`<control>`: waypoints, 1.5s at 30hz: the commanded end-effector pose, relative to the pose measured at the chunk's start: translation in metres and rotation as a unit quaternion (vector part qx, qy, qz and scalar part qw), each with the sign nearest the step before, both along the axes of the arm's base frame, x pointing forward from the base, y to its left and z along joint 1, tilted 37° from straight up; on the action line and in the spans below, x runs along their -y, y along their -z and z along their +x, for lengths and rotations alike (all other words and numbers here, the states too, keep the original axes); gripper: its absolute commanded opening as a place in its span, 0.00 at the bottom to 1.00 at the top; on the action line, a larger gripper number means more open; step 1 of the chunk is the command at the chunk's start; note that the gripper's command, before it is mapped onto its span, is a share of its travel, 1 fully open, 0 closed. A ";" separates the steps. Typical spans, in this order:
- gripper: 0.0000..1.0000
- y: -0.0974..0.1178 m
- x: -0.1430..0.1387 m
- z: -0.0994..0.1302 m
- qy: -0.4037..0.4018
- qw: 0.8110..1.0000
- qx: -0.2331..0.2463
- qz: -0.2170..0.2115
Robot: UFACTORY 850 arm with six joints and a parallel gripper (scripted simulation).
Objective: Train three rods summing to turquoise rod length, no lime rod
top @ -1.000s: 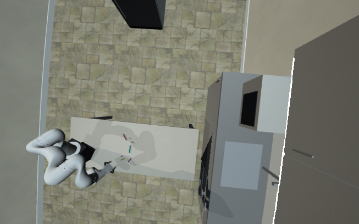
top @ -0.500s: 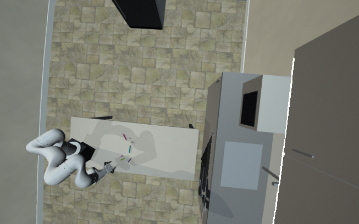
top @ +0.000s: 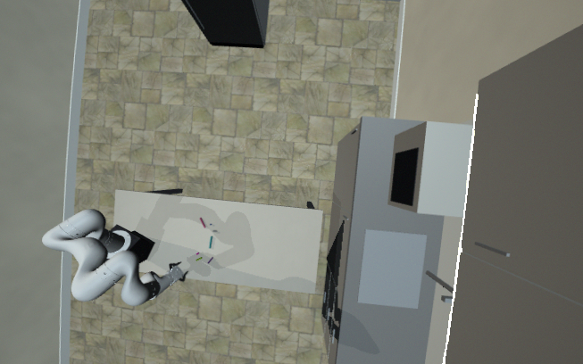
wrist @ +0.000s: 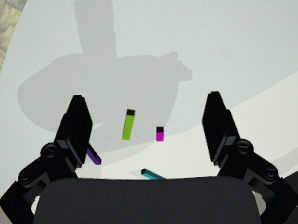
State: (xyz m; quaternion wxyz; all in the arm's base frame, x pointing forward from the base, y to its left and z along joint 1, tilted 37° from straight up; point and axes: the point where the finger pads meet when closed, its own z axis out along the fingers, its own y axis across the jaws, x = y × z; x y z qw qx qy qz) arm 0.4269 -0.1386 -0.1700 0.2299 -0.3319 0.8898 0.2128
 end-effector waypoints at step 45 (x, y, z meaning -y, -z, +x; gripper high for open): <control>1.00 -0.036 -0.029 0.043 0.066 0.997 -0.047 0.014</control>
